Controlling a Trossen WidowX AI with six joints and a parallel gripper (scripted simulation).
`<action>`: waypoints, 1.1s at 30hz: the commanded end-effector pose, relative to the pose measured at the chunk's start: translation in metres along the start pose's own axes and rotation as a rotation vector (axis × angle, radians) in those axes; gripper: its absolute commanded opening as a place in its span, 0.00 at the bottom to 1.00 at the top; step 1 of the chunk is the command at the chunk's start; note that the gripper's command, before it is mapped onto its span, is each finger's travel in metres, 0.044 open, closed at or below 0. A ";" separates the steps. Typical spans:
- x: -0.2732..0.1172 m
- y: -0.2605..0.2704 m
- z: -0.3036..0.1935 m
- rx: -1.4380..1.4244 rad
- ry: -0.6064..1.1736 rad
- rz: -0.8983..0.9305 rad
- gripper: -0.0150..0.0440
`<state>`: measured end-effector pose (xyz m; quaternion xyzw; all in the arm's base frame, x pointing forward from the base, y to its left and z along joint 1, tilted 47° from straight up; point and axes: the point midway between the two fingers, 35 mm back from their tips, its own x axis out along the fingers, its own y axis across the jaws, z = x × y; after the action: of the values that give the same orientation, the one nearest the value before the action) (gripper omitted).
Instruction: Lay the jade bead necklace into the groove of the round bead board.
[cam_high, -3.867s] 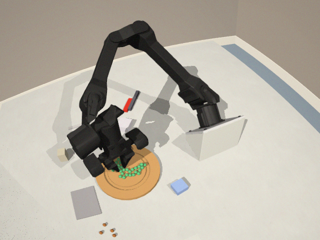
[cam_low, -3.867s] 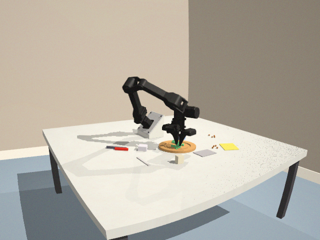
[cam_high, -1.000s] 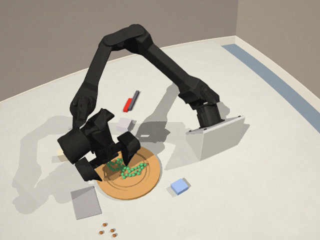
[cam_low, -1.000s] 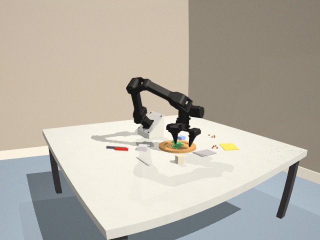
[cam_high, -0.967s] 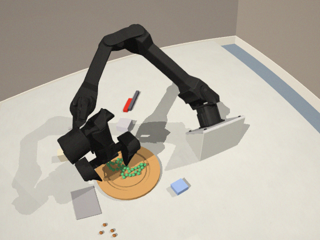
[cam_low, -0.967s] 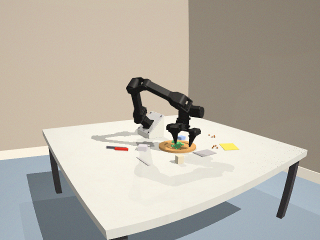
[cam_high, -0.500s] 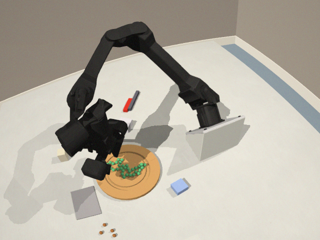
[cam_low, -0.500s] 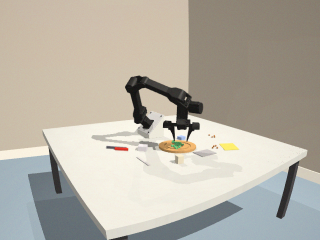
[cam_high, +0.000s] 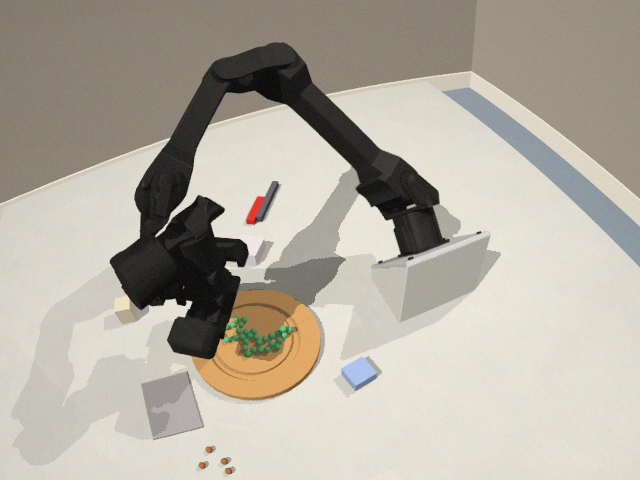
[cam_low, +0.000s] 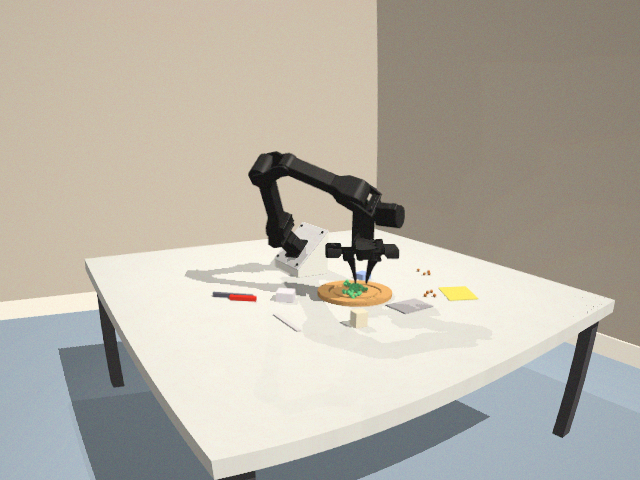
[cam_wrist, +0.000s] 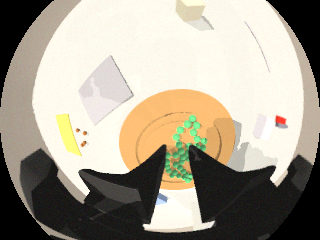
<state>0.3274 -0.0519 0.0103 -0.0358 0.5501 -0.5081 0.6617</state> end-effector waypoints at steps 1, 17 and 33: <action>-0.001 0.001 0.000 0.000 -0.004 0.003 0.46; 0.025 0.000 0.000 -0.004 -0.002 -0.001 0.46; 0.028 0.000 0.000 0.001 0.002 0.002 0.25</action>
<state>0.3237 -0.0720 -0.0091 -0.0345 0.5507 -0.5077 0.6617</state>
